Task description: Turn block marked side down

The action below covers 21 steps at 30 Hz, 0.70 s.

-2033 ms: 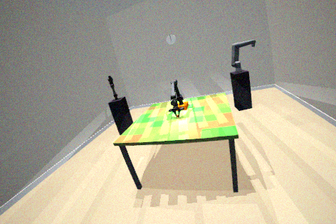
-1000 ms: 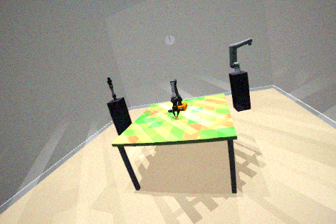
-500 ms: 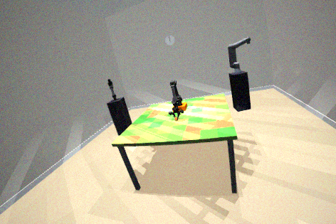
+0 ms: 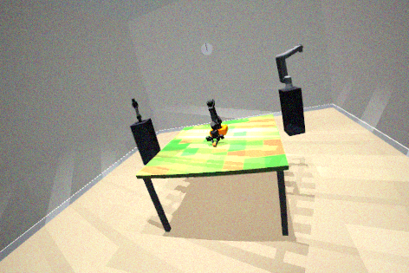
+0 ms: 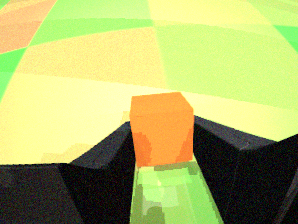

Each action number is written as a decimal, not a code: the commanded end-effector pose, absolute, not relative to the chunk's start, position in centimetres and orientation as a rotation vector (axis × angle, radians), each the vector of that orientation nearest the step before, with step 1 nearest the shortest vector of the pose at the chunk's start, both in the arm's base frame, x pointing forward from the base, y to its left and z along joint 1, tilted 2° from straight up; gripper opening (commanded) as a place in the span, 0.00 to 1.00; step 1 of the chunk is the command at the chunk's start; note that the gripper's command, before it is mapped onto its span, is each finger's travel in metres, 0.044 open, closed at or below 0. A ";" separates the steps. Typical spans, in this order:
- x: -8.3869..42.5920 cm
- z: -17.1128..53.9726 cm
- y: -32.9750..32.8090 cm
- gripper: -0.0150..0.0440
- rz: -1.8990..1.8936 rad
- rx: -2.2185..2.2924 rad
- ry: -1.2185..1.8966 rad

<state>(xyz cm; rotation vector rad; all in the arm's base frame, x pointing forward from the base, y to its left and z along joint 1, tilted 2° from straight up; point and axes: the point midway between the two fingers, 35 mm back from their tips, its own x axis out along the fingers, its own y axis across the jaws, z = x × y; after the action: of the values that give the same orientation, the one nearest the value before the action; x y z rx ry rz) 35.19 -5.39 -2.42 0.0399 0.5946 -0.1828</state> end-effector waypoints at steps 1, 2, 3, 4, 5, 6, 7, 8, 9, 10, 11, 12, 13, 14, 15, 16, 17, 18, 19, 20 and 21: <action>34.3 -2.6 -5.3 0.25 -0.186 0.028 0.549; 34.2 -2.5 -5.3 0.25 -0.186 0.027 0.537; 34.2 -2.4 -5.3 0.25 -0.186 0.027 0.530; 34.1 -2.4 -5.3 0.25 -0.186 0.027 0.528; 34.1 -2.4 -5.3 0.25 -0.186 0.027 0.528; 34.1 -2.4 -5.3 0.25 -0.186 0.026 0.526; 34.1 -2.3 -5.3 0.25 -0.186 0.026 0.520; 34.1 -2.2 -5.3 0.25 -0.186 0.025 0.512; 34.1 -2.2 -5.3 0.25 -0.186 0.024 0.506; 34.1 -2.2 -5.3 0.25 -0.186 0.024 0.504; 34.1 -2.2 -5.3 0.25 -0.186 0.024 0.504; 34.1 -2.2 -5.3 0.25 -0.186 0.024 0.504; 34.1 -2.2 -5.3 0.25 -0.186 0.024 0.504; 34.1 -2.2 -5.3 0.25 -0.186 0.024 0.504; 34.1 -2.2 -5.3 0.25 -0.186 0.024 0.504; 34.1 -2.2 -5.3 0.25 -0.186 0.024 0.504; 34.1 -2.2 -5.3 0.25 -0.186 0.024 0.504; 34.1 -2.2 -5.3 0.25 -0.186 0.024 0.504; 34.1 -2.2 -5.3 0.25 -0.186 0.024 0.504; 34.1 -2.2 -5.3 0.25 -0.186 0.024 0.504; 34.1 -2.2 -5.3 0.25 -0.186 0.024 0.504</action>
<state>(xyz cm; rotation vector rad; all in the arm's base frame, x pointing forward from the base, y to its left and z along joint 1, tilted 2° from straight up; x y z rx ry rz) 34.15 -5.25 -2.07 0.0307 0.5025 -0.1840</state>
